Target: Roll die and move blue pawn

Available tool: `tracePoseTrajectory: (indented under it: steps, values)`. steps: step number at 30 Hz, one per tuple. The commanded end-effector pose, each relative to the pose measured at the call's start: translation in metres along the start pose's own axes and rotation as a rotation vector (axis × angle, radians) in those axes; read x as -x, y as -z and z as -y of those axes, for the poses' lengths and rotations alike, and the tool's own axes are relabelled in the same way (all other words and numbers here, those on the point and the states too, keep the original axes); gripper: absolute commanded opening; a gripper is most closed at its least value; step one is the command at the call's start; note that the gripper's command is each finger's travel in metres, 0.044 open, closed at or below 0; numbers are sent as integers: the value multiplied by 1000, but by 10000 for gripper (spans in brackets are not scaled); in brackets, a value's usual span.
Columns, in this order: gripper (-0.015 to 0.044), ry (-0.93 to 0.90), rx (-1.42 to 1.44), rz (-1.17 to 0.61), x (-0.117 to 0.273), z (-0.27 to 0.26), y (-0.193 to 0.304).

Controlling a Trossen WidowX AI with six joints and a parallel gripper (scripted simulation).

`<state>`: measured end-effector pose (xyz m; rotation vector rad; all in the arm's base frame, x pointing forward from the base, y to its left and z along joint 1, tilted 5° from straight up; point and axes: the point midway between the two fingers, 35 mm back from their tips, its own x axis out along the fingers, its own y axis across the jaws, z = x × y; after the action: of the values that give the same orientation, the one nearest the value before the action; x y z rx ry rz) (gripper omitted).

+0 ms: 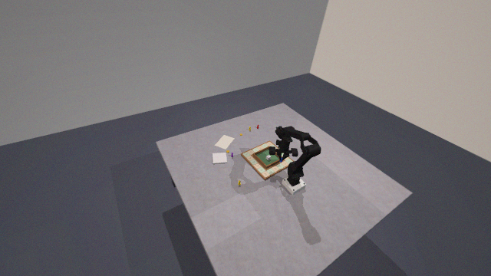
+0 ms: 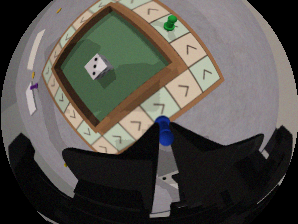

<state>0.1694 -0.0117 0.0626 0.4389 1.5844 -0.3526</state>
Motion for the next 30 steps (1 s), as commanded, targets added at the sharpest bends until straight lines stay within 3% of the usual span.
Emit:
tracePoseTrajectory:
  steps: [1, 9, 27, 30]
  values:
    - [0, 4, 6, 1, -6, 4, 0]
    - [0, 4, 6, 1, -36, 4, 0]
    - [0, 4, 6, 1, -54, 4, 0]
    - [79, -5, 11, 11, -48, 2, -2]
